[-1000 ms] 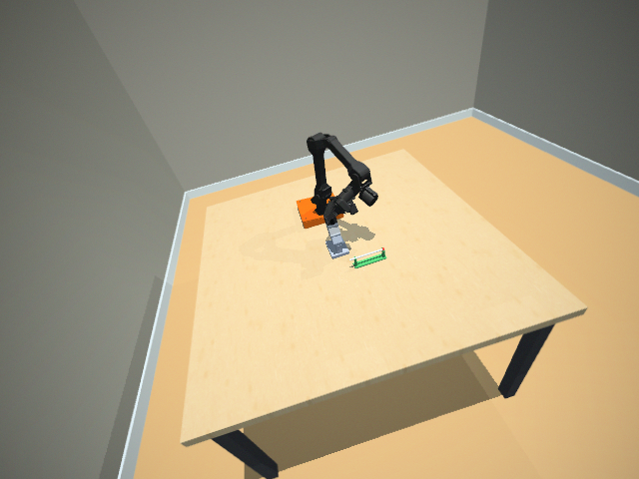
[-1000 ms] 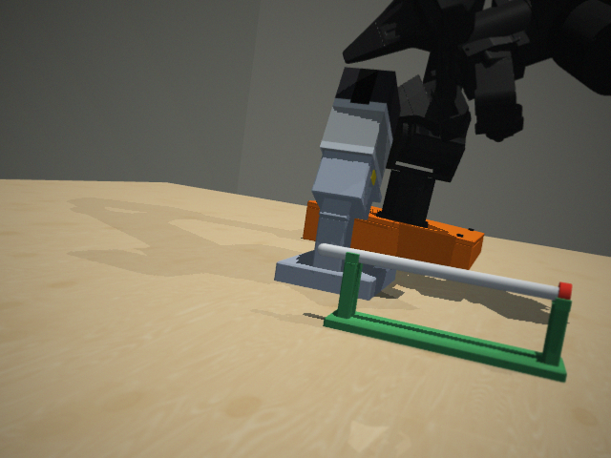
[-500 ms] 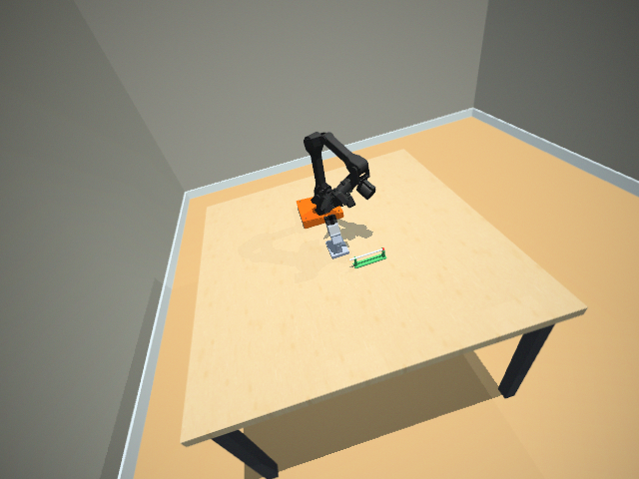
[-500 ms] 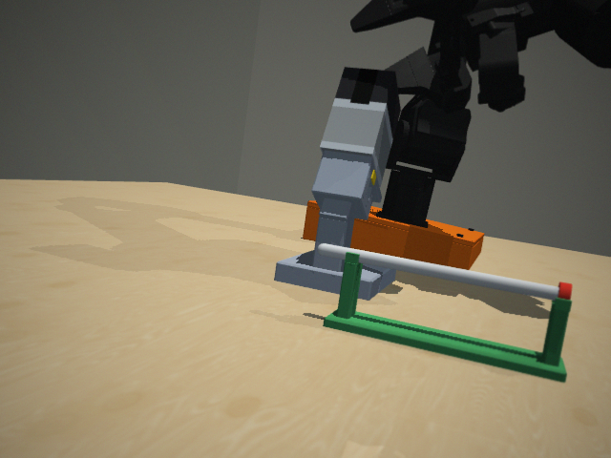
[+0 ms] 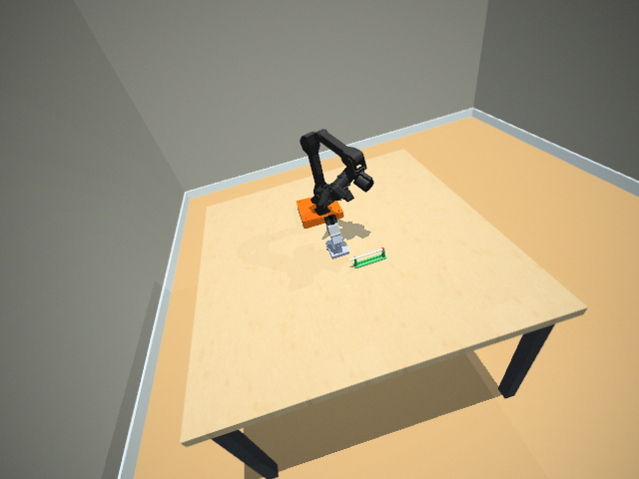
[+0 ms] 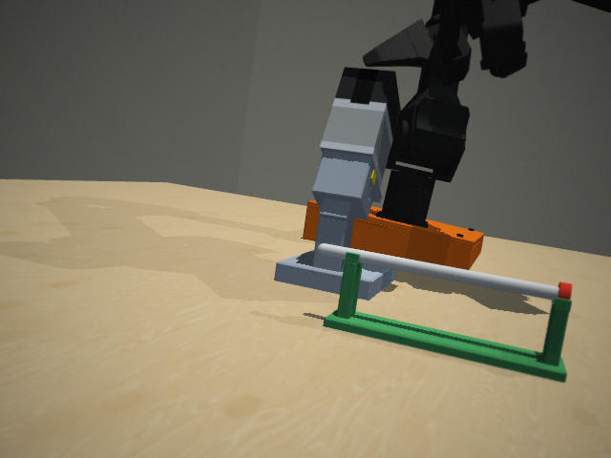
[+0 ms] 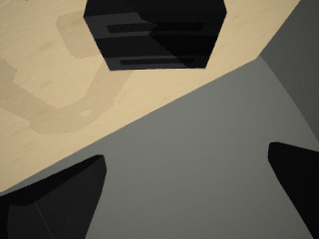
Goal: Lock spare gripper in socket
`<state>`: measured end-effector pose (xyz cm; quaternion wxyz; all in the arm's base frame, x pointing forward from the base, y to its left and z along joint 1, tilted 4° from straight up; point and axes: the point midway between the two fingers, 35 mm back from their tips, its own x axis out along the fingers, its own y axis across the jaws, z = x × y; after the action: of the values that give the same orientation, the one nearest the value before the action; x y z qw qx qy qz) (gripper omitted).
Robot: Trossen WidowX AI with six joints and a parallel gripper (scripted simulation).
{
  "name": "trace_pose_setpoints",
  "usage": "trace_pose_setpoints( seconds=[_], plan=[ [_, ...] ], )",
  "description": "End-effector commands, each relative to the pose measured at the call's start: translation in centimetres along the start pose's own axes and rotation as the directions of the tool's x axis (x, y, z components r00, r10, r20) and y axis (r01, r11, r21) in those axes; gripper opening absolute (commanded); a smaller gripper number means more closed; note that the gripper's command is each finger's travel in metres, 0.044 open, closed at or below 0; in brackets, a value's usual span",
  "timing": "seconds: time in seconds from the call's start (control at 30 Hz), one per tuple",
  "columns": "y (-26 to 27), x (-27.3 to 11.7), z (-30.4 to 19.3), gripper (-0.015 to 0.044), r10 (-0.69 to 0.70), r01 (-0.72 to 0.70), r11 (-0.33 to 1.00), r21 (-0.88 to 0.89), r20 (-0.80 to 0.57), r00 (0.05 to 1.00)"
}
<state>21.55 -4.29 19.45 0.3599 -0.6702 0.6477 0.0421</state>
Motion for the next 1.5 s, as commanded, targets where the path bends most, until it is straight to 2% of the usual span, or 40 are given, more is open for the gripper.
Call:
trace_pose_setpoints(
  seconds=[0.0,0.4,0.5,0.73,0.8,0.97,1.2,1.47],
  plan=[
    [-0.4,-0.3,-0.8,0.0440,-0.011,0.011,1.000,-0.002,0.011,1.000],
    [-0.8,-0.6,-1.5,0.0440,-0.023,0.023,1.000,0.001,0.031,0.999],
    [-1.1,-2.1,-0.6,0.0361,-0.062,0.062,0.998,0.007,0.081,0.995],
    [-0.8,-9.9,3.2,0.0180,-0.216,0.216,0.976,0.040,0.344,0.914],
    [-0.4,-11.4,3.8,0.0180,-0.235,0.237,0.971,0.045,0.391,0.890],
    [-0.5,-11.6,3.9,0.0180,-0.229,0.233,0.972,0.040,0.397,0.889],
    [-5.2,-10.6,8.2,0.0180,0.066,-0.009,0.991,-0.131,0.435,0.898],
    [-12.1,-4.8,14.0,0.0180,0.349,-0.221,0.932,-0.287,0.553,0.757]
  ],
)
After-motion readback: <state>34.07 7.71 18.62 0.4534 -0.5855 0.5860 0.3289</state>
